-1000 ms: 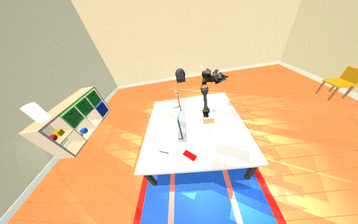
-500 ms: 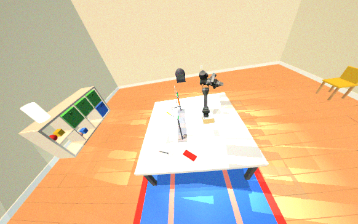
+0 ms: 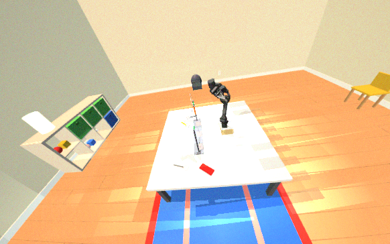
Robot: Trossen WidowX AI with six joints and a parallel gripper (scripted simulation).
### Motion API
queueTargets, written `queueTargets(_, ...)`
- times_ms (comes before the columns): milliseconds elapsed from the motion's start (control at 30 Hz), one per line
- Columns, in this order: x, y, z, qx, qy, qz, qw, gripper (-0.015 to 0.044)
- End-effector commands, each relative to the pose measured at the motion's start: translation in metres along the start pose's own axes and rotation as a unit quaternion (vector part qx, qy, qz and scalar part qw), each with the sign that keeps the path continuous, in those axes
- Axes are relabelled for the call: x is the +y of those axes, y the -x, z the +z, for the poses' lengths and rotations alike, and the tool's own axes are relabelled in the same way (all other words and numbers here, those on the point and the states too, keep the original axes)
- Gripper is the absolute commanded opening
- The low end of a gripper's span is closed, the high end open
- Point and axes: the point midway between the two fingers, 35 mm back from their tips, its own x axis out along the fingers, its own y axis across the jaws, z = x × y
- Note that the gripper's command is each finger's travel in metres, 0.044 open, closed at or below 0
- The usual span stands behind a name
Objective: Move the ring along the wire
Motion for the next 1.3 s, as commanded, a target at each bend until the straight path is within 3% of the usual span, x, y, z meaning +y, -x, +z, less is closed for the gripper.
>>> queueTargets(0, -0.014, 0.014, -0.025, 0.056, 0.016, -0.042, 0.997, 0.0160)
queueTargets(300, -0.048, 0.074, -0.094, 0.213, 0.046, -0.150, 0.964, 0.0160)
queueTargets(600, -0.067, 0.159, -0.143, 0.368, 0.074, -0.245, 0.894, 0.0160)
queueTargets(933, -0.064, 0.272, -0.166, 0.528, 0.102, -0.332, 0.775, 0.0160)
queueTargets(1267, -0.035, 0.385, -0.151, 0.667, 0.126, -0.393, 0.620, 0.0160)
